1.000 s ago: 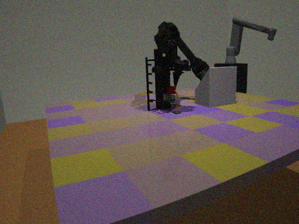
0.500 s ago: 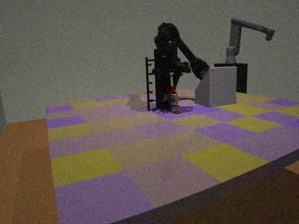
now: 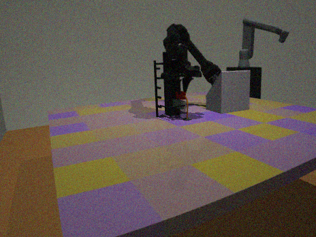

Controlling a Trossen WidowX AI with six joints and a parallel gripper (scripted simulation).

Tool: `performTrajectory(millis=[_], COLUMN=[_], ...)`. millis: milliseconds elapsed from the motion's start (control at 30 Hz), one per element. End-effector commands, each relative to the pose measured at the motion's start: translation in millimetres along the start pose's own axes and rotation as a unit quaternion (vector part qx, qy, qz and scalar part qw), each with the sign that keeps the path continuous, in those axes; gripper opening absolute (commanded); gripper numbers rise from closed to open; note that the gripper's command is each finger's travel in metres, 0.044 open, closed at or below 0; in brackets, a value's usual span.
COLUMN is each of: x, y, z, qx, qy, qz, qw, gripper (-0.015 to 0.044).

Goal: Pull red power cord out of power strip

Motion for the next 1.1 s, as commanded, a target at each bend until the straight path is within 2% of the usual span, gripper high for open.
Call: performTrajectory(millis=[0,900,1067], x=[10.4,53.5,44.9], y=[-1.8,-8.3,-3.4], z=[-3.3,-10.1,-7.2], qx=[-0.003,-0.003,-0.002], qy=[0.001,-0.001,-0.001], qz=[-0.006,-0.007,-0.004], qw=[1.0,1.0,1.0], gripper=[0.0,0.0,0.0131])
Point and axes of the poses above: the point midway between the two fingers, 35 mm back from their tips, its own y axis out along the fingers, its own z axis across the jaws, x = y × z, the point moved 3 cm from there along -y, back along the fingers, and after that the axes turned 9 degrees about -y, right-handed, at the moved point
